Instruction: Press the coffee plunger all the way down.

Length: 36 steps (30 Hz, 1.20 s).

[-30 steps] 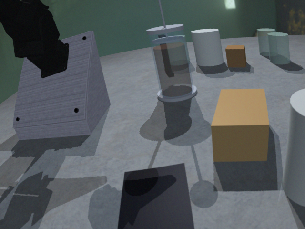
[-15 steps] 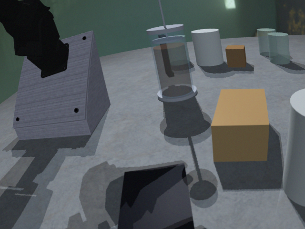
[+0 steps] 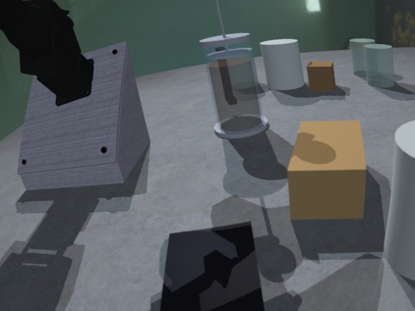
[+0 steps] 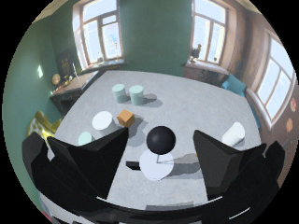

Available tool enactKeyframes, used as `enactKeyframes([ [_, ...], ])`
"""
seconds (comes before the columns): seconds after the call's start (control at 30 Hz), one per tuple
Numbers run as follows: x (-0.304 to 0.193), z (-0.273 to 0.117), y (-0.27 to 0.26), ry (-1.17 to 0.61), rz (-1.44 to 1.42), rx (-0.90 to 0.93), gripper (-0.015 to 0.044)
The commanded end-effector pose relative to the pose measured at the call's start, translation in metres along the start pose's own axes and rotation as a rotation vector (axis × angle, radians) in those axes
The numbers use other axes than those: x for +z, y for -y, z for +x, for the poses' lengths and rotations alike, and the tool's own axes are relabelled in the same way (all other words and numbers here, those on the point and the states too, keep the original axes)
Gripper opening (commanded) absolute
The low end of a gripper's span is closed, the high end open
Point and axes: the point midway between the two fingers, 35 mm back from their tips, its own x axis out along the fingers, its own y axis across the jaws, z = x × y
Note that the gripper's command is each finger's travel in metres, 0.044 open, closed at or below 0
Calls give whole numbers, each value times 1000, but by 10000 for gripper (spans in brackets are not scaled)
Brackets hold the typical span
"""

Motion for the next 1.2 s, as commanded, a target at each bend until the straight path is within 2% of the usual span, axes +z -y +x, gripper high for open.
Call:
enactKeyframes([
  [0.0,-2,1,0,-2,-6,2,230],
  [0.13,-2,1,0,-2,-6,2,125],
  [1.17,-23,20,-6,-8,-4,7,124],
])
